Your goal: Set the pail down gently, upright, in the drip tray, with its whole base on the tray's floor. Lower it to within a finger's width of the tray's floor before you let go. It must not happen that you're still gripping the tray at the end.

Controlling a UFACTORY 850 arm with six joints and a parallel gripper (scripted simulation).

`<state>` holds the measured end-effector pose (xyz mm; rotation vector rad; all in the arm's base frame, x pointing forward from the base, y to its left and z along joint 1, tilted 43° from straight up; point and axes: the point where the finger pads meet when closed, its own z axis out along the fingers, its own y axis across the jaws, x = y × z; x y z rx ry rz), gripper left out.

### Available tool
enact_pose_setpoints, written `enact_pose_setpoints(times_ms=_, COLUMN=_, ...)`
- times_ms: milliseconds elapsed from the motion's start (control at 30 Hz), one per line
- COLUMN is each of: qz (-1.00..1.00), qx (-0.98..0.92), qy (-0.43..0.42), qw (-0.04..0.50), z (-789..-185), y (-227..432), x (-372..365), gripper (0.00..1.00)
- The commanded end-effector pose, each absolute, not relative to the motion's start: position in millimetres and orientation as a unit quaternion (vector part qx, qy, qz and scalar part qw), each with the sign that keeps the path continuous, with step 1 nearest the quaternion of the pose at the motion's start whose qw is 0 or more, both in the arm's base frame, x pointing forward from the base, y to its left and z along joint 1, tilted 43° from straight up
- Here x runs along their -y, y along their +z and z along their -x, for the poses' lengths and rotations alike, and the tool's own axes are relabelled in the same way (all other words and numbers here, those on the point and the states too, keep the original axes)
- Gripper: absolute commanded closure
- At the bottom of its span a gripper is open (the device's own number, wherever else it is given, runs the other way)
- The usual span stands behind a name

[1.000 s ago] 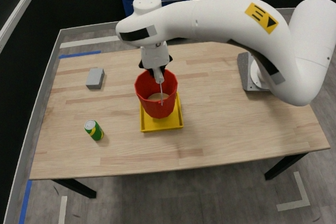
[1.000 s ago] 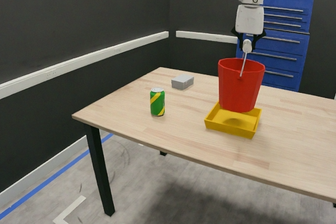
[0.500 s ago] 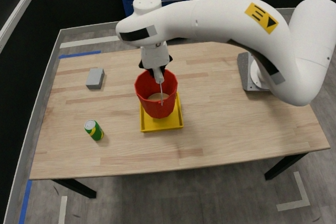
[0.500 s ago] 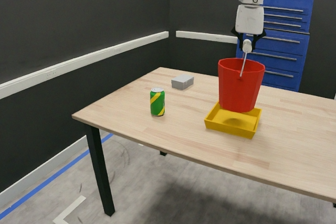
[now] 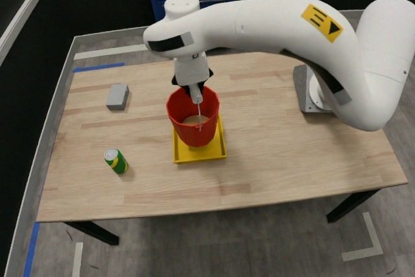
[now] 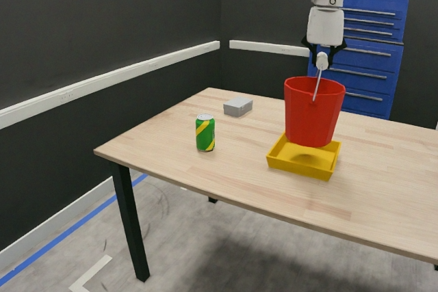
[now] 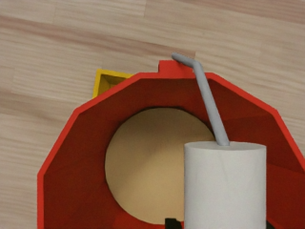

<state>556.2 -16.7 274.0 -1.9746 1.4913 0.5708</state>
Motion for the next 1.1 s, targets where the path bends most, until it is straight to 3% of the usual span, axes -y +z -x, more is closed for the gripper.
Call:
enact_pose_setpoints(times_ms=0, qz=0.743, qx=-0.561, qy=0.214, qw=0.297, z=-556.7, y=274.2, x=16.7, gripper=1.0)
enact_pose_setpoints(times_ms=1067, qz=0.743, qx=-0.561, qy=0.214, qw=0.297, z=-557.1, y=254.4, x=-1.7, gripper=1.0)
